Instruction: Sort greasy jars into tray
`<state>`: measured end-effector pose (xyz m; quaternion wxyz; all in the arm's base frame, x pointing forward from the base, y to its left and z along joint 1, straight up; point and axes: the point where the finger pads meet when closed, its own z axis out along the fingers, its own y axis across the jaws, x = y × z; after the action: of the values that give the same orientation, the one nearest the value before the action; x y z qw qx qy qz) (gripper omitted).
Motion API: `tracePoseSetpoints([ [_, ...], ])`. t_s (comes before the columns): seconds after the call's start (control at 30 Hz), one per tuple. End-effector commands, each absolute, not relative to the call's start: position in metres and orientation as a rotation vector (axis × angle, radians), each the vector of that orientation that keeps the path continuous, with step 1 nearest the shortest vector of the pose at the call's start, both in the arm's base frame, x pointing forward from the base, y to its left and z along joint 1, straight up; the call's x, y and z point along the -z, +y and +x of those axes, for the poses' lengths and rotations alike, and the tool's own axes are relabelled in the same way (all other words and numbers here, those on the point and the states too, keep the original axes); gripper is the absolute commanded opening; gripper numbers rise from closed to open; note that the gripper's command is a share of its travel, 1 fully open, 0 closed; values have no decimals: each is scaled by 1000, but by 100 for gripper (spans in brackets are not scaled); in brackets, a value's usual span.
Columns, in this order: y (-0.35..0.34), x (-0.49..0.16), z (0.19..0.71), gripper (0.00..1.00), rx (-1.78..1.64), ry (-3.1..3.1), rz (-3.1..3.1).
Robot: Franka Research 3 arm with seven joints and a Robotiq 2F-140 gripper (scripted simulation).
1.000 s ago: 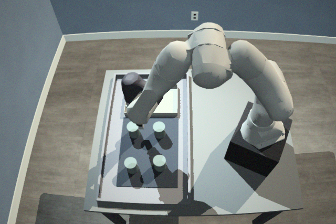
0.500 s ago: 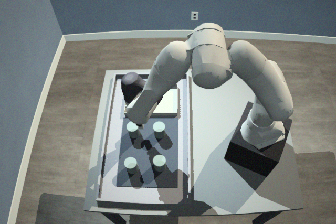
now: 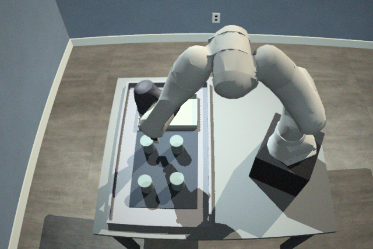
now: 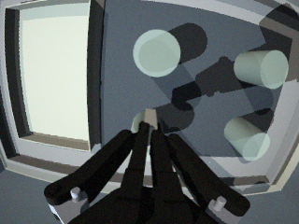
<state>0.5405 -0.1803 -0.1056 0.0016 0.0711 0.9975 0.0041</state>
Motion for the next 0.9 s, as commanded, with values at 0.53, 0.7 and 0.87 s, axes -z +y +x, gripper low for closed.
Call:
tracePoseSetpoints([
  [0.53, -181, 103, 544, 0, -10, 3130, 225],
  [0.7, -181, 103, 545, 0, -10, 3130, 225],
  [0.87, -181, 103, 545, 0, -10, 3130, 225],
])
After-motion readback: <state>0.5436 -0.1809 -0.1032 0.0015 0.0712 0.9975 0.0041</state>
